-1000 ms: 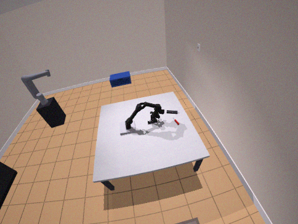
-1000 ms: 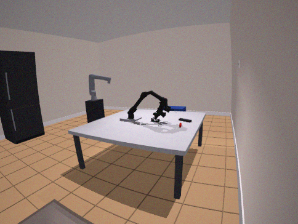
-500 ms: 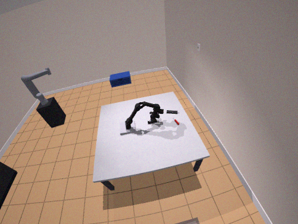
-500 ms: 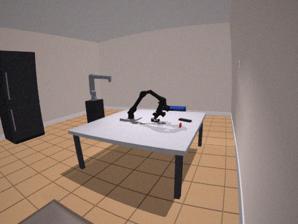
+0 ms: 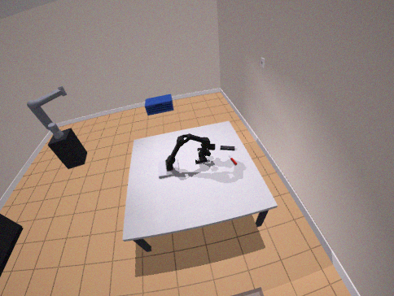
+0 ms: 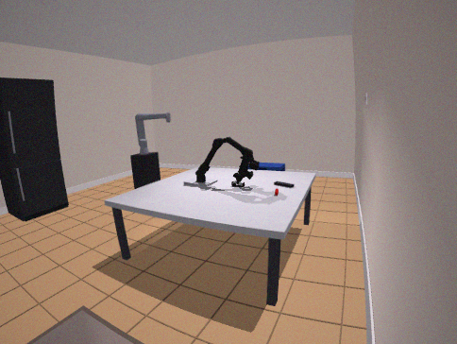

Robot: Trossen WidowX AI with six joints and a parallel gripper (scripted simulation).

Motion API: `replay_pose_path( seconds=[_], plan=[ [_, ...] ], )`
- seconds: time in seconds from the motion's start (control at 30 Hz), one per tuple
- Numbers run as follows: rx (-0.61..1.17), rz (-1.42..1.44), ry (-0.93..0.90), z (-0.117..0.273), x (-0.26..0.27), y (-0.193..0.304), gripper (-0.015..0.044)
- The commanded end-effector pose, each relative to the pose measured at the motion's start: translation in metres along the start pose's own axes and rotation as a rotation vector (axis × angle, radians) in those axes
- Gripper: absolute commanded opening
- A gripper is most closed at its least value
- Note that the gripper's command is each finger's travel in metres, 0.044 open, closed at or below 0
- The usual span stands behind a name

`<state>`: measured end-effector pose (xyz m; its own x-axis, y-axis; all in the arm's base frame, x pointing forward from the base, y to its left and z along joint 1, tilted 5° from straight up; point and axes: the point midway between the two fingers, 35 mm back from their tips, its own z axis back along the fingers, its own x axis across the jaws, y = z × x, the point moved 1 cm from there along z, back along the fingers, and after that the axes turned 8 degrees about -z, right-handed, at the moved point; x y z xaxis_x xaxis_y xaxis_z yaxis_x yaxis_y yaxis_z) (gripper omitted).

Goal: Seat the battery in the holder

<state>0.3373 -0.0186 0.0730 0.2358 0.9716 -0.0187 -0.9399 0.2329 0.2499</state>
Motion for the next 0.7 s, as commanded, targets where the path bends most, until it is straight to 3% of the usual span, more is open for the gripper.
replay_pose_path(
  seconds=[0.0, 0.67],
  plan=[
    [-0.048, -0.001, -0.003, 0.0010, 0.0005, -0.0047, 0.0083],
    [-0.136, -0.001, -0.016, -0.0024, 0.0000, -0.0015, 0.0083]
  ],
)
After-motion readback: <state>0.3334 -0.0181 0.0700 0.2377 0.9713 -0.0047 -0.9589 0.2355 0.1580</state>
